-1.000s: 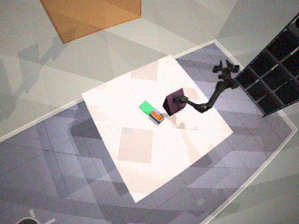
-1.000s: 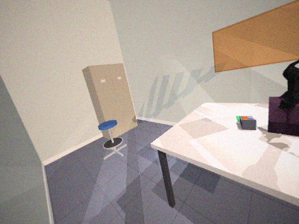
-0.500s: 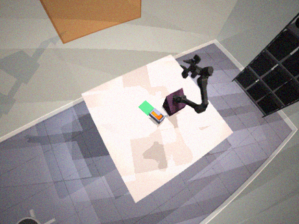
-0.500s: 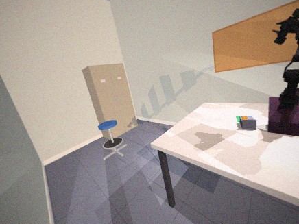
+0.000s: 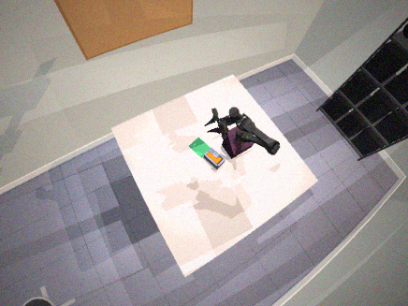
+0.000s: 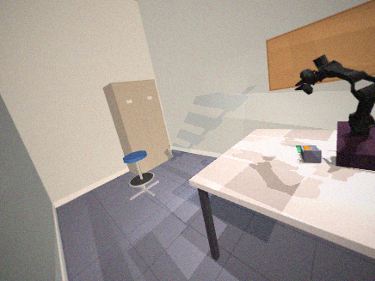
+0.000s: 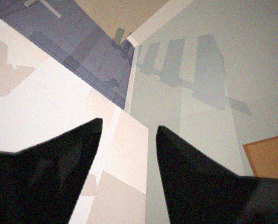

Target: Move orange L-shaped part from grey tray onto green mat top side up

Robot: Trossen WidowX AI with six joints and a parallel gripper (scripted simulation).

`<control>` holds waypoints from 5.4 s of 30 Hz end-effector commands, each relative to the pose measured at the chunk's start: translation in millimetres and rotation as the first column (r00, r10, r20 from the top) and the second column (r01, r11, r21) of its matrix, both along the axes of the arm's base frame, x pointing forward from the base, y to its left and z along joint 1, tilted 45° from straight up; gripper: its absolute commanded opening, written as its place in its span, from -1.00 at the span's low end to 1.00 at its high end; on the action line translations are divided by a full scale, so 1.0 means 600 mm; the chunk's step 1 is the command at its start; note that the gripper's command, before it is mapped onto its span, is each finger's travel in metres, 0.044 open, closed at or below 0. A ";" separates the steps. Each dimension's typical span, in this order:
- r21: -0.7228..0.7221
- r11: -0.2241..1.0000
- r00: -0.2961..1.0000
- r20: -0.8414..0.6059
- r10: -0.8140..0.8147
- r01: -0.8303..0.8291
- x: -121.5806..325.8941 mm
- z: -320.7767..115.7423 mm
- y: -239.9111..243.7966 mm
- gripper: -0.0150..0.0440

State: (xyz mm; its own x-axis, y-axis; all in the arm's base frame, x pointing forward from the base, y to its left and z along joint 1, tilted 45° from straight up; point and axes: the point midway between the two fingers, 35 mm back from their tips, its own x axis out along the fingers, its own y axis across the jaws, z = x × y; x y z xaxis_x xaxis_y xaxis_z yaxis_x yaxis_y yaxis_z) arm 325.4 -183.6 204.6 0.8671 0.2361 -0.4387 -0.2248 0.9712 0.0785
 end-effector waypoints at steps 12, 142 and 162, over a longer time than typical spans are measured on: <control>0.432 0.829 0.634 -0.540 0.553 -0.355 -0.107 -0.203 0.423 0.12; 0.185 0.664 0.003 -0.964 0.265 0.724 -0.155 -0.308 0.445 0.46; 0.008 0.508 -0.137 -0.959 0.247 0.861 -0.152 -0.362 0.468 0.46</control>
